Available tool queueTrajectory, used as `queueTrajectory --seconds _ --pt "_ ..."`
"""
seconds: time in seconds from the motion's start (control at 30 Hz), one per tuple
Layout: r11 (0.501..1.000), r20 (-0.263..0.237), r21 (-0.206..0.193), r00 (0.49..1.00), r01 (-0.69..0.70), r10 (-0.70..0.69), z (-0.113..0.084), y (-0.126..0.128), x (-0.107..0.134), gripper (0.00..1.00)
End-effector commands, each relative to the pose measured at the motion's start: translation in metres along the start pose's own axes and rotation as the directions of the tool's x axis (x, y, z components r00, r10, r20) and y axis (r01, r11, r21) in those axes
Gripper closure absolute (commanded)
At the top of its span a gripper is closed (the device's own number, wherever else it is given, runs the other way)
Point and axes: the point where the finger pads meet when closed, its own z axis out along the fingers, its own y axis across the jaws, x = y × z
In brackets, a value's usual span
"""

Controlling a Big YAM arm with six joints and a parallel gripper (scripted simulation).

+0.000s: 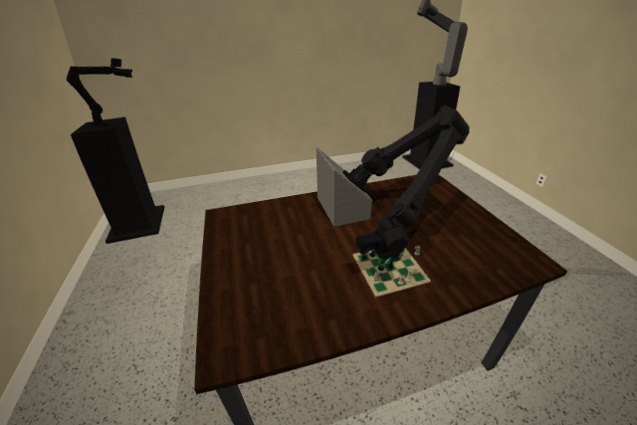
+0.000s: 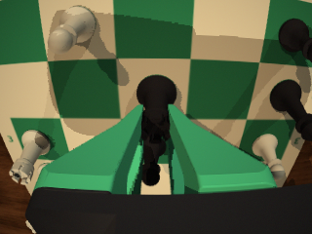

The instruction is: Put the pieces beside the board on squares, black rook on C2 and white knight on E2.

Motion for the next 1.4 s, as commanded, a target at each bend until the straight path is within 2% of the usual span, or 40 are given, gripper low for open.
queueTrajectory --seconds 0.0,1.37 --pt "1.0 -0.001 -0.009 1.0 0.005 -0.005 0.0007 0.0061 -0.0036 1.0" --pt "1.0 -0.001 -0.001 1.0 0.002 -0.002 0.0042 0.0044 -0.001 1.0"
